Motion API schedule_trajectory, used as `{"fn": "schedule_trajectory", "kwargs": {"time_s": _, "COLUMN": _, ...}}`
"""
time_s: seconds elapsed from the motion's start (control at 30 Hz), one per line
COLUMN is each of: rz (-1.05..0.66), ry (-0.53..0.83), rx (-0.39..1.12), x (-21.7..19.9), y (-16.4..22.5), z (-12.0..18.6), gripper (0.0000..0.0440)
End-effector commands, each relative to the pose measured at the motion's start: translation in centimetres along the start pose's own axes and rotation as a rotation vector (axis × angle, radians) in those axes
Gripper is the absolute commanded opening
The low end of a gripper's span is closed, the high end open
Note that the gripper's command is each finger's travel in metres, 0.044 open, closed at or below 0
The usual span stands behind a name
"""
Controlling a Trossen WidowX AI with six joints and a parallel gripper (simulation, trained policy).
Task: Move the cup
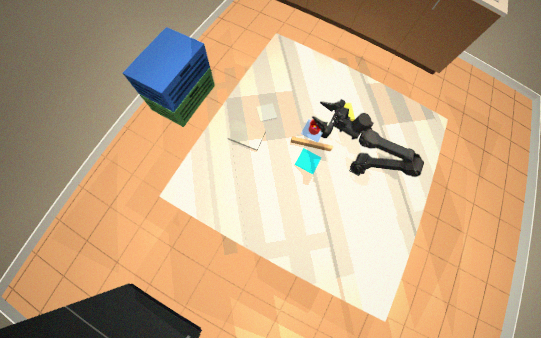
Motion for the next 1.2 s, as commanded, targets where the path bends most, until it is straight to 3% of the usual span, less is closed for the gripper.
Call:
{"fn": "schedule_trajectory", "kwargs": {"time_s": 0.0, "rz": -0.003, "ry": 0.003, "rx": 0.006, "x": 0.0, "y": 0.0, "z": 0.0, "gripper": 0.0374}}
{"fn": "schedule_trajectory", "kwargs": {"time_s": 0.4, "rz": -0.054, "ry": 0.000, "rx": 0.145, "x": 0.6, "y": 0.2, "z": -0.7, "gripper": 0.0074}}
{"fn": "schedule_trajectory", "kwargs": {"time_s": 1.17, "rz": -0.175, "ry": -0.065, "rx": 0.496, "x": 2.7, "y": -0.3, "z": -3.5, "gripper": 0.0086}}
Point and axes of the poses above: the point midway between the two fingers, 35 mm back from their tips, its own z axis back along the fingers, its own x axis across the jaws, y = z × x, the point moved 10 cm from there along z, back along the fingers, and after that the axes turned 6 degrees about z, right-handed, at the moved point
